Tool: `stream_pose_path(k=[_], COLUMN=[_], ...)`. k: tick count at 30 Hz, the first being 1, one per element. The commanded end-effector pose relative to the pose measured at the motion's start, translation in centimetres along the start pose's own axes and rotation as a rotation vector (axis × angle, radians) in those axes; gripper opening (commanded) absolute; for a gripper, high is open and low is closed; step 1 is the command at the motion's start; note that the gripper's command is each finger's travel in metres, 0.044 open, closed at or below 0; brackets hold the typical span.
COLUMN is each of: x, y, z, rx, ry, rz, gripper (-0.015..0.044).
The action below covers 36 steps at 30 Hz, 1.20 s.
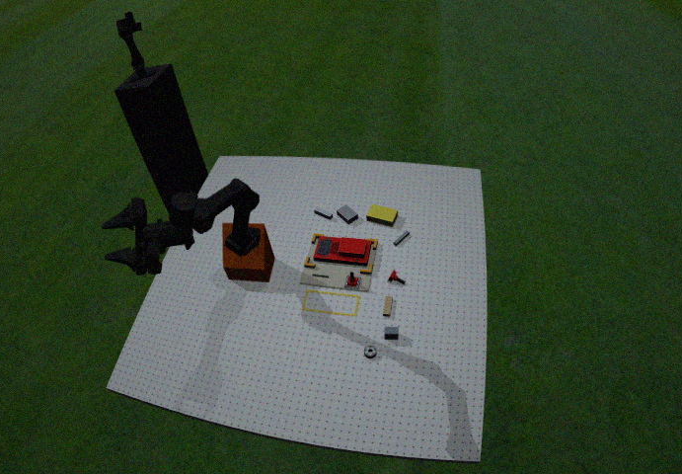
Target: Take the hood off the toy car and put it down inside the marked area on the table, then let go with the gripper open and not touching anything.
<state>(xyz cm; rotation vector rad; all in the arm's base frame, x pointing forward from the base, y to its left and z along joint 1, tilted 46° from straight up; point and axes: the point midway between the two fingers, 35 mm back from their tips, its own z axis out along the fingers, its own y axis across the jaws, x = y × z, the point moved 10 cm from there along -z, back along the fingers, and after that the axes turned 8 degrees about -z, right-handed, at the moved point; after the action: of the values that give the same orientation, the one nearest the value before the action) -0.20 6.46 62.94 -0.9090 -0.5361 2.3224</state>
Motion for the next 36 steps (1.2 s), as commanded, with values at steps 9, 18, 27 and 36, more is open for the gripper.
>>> stream_pose_path(k=[9,18,27,36], x=[-2.5,-8.2,-13.2,-18.1], y=[6.4,14.9,20.3,23.2], z=[2.7,2.7,-1.0,-6.5], rx=[-0.241,-0.579,-0.857,-1.091], ry=[-0.147,-0.265,-0.386,-0.516], rz=[0.141,0.309,0.398,0.472], gripper=[0.044,0.044,0.044,0.044])
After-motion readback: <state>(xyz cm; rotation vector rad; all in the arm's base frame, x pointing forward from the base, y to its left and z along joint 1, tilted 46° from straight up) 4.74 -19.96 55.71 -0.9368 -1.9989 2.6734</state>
